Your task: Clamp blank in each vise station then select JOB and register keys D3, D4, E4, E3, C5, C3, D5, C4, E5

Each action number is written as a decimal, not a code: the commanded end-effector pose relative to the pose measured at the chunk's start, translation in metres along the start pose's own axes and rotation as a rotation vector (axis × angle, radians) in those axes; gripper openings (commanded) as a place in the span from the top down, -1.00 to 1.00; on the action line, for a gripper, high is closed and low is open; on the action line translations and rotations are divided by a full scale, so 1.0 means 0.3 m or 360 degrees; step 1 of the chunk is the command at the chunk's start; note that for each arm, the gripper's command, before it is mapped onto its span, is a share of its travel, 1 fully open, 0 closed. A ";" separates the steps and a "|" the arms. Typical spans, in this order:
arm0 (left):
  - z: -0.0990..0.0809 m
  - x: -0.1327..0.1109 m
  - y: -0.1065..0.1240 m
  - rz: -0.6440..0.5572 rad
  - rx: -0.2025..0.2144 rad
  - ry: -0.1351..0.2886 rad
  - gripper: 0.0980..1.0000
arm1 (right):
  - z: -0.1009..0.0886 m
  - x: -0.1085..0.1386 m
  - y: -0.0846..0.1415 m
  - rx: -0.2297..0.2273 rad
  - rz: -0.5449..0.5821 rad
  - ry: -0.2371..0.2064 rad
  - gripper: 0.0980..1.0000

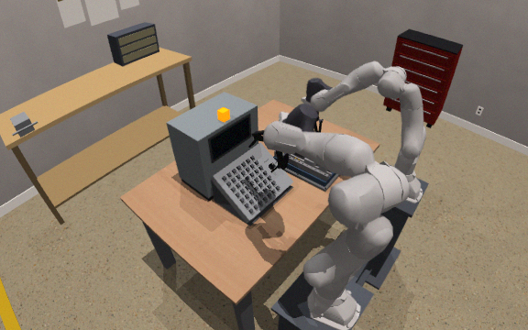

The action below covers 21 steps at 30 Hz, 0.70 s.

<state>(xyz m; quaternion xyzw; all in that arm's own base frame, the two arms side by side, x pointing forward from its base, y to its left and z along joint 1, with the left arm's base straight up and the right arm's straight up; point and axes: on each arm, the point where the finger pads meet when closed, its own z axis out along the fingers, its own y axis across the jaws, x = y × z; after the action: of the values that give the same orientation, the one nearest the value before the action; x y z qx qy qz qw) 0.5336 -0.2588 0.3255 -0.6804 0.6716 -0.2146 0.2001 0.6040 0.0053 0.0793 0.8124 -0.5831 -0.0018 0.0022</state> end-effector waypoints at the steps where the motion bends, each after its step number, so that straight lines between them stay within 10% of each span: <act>1: 0.000 0.000 0.000 -0.0001 0.0000 0.0000 -1.00 | -0.003 0.001 -0.004 0.0009 0.0004 0.0001 0.20; 3: 0.000 0.000 0.000 -0.0001 0.0000 0.0000 -1.00 | -0.003 0.001 -0.004 0.0009 0.0004 0.0001 0.20; 4: 0.000 0.000 0.000 -0.0001 0.0000 0.0000 -1.00 | -0.004 0.001 -0.004 0.0009 0.0004 0.0001 1.00; 21: 0.000 0.000 0.000 -0.0001 0.0000 0.0000 -1.00 | -0.013 0.001 -0.004 0.0009 0.0004 0.0001 1.00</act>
<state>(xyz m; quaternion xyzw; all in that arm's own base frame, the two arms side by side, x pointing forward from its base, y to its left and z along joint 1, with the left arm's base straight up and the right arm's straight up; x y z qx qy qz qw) 0.5336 -0.2588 0.3255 -0.6804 0.6716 -0.2146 0.2001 0.6045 0.0054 0.0805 0.8124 -0.5831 -0.0008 0.0013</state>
